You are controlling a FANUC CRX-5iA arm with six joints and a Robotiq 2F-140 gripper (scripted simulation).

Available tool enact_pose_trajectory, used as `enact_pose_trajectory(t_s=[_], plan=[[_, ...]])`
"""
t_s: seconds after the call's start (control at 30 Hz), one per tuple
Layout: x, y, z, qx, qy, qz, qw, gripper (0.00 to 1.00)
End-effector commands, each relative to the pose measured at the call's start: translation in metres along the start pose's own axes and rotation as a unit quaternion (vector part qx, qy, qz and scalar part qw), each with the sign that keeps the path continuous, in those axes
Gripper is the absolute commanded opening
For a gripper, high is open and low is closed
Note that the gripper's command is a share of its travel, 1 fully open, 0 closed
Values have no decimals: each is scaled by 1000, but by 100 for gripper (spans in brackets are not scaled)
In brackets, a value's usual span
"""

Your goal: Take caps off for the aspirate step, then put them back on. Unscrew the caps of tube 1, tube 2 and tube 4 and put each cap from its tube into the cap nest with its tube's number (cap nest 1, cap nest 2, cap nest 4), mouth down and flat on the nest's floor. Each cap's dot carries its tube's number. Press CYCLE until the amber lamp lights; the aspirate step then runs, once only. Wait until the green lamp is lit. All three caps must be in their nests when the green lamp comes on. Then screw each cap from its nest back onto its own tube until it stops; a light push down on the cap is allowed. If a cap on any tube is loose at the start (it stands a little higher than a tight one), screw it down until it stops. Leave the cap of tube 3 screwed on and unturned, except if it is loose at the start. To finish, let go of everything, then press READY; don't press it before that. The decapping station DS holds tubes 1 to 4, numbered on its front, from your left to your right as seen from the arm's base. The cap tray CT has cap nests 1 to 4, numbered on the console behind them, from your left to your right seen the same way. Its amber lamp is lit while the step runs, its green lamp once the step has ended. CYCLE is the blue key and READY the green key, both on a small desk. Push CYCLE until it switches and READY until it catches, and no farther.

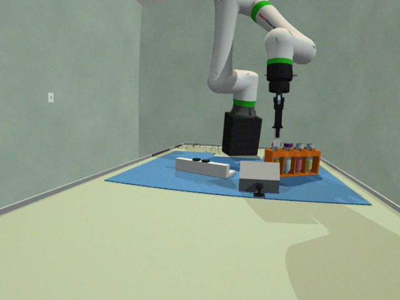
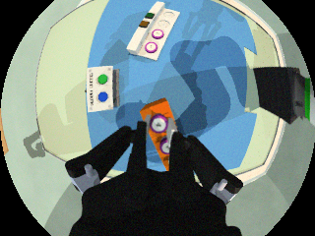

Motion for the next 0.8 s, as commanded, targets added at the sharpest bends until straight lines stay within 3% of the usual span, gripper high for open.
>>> enact_pose_trajectory(t_s=[0.0,0.23,0.33,0.5,0.73,0.77], plan=[[0,0,0,25,0,0,1000,0],[0,0,0,199,0,0,980,0],[0,0,0,223,0,0,975,0],[0,0,0,343,0,0,939,0],[1,0,0,496,1,1,869,0],[1,0,0,500,0,0,866,0]])
Point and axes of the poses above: the point where the finger pads meet when closed, its own x axis back along the fingers, its own y axis across the jaws, z = x × y, the point moved 10 cm from there along x, back along the fingers, and after that the axes turned 15 degrees about -x, right-handed, at the moved point
